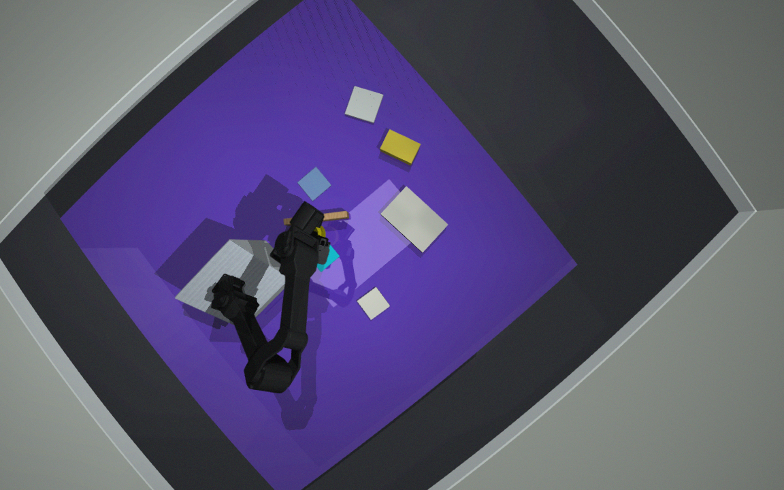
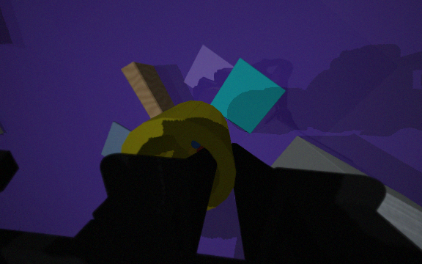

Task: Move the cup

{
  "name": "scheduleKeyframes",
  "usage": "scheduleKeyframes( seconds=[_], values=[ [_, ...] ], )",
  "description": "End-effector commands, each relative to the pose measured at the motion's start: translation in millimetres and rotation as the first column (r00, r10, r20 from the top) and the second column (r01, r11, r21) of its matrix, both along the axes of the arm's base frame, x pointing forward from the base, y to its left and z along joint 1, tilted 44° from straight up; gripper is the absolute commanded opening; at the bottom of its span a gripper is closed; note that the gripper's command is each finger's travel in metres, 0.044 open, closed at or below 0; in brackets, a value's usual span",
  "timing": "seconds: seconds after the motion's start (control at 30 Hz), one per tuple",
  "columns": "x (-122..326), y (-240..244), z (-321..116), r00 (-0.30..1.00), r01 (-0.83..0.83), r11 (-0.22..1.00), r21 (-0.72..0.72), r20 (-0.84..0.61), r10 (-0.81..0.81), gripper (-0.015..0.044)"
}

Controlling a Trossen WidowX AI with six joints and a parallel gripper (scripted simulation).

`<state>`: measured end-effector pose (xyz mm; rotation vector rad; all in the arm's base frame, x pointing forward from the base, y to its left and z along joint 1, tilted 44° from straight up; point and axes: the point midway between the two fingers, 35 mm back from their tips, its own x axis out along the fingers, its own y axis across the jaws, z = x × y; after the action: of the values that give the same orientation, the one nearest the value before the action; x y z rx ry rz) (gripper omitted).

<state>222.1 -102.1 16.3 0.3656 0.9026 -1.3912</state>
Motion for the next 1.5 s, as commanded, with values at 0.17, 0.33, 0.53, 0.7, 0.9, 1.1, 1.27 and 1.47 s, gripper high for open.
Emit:
scheduleKeyframes(
  seconds=[0.17, 0.33, 0.53, 0.7, 0.9, 1.1, 1.27, 1.47],
  values=[
    [-10, -8, 7, 1.000, 0.000, 1.000, -0.004, -0.006, 0.000, 0.0000],
    [-16, -12, 11, 1.000, 0.000, 1.000, -0.004, -0.006, 0.000, 0.0000],
    [-22, -16, 15, 1.000, 0.000, 1.000, -0.005, -0.006, 0.000, 0.0000],
    [-28, -20, 19, 1.000, 0.000, 1.000, -0.005, -0.007, 0.000, 0.0000],
    [-34, -25, 23, 1.000, 0.000, 1.000, -0.005, -0.007, 0.000, 0.0000],
    [-41, -29, 27, 1.000, 0.000, 1.000, -0.006, -0.008, 0.000, 0.0000],
    [-43, -31, 28, 1.000, 0.000, 1.000, -0.006, -0.008, 0.000, 0.0000],
    [-44, -35, 24, 1.000, 0.000, 1.000, -0.006, -0.008, 0.000, 0.0000]
  ],
)
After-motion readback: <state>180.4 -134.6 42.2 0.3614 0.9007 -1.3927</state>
